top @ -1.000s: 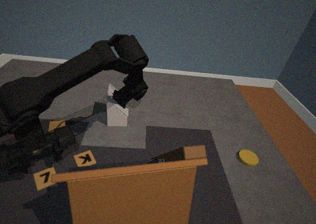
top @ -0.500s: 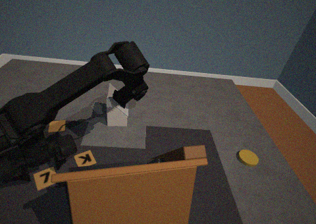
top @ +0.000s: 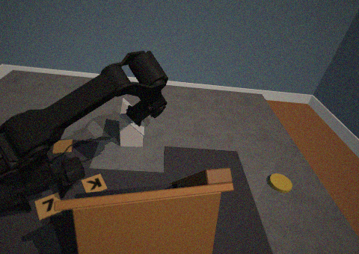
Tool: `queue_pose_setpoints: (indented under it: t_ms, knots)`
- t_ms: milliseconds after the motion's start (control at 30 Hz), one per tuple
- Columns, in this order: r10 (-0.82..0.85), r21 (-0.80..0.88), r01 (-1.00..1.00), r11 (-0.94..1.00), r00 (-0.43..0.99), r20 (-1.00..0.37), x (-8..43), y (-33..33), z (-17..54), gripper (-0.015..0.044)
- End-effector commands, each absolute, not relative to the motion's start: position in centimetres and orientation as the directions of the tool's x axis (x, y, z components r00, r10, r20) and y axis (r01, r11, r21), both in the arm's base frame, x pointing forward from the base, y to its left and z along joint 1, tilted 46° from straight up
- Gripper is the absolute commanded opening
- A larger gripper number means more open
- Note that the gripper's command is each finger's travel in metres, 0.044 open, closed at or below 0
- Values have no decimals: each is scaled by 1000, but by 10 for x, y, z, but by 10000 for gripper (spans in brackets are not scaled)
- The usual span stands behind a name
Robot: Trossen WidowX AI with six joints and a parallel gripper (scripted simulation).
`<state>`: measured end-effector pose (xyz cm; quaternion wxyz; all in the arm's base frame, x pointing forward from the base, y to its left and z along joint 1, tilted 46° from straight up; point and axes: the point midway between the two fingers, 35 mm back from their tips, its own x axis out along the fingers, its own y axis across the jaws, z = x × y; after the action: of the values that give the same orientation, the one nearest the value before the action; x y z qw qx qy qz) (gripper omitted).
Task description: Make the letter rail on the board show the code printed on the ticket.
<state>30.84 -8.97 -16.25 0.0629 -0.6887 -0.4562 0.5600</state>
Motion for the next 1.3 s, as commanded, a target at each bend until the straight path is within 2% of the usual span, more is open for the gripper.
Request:
queue_pose_setpoints:
  t_ms: [0, 1267]
  knots:
    - [704, -605, 552, -573, -46, -709, 307, -84, -166, 340]
    - [705, -606, 552, -573, -46, -708, 306, -77, -174, 340]
